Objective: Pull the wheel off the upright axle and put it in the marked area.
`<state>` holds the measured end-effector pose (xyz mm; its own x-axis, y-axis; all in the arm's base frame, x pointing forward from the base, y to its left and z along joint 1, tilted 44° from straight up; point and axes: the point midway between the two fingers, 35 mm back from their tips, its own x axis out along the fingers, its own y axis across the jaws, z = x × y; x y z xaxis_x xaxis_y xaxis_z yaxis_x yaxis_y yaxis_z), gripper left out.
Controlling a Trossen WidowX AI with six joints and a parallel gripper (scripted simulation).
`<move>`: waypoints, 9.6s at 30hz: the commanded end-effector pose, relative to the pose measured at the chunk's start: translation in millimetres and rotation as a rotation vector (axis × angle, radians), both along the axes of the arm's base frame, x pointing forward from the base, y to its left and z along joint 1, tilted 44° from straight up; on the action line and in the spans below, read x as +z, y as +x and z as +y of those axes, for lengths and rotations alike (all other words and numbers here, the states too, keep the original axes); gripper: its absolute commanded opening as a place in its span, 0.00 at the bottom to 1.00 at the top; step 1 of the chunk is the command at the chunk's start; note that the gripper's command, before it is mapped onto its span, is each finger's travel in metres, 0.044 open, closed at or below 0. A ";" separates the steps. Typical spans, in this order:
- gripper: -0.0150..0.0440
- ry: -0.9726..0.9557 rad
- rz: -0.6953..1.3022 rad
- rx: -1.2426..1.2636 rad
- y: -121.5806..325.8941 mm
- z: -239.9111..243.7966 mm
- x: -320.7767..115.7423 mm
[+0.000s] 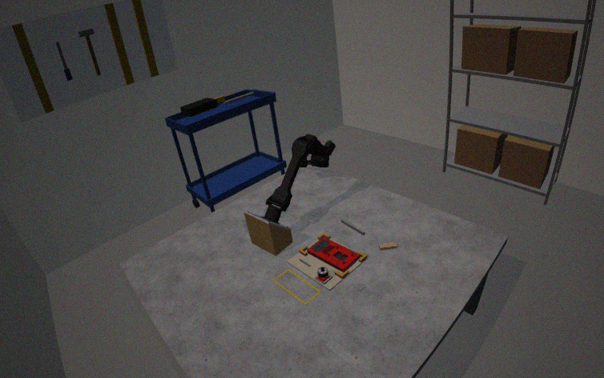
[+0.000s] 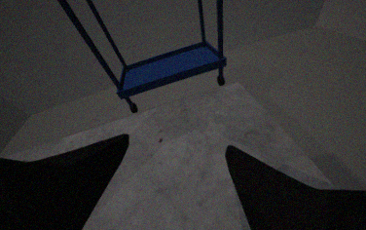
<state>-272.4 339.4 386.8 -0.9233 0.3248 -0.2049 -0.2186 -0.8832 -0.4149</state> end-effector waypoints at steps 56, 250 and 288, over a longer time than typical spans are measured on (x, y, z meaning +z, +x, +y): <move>0.76 -0.559 0.203 -1.438 535.8 42.5 -132.7; 0.25 -2.178 3.204 -1.264 631.3 -338.7 -427.6; 0.25 -2.174 3.207 -1.280 582.6 -440.9 -464.9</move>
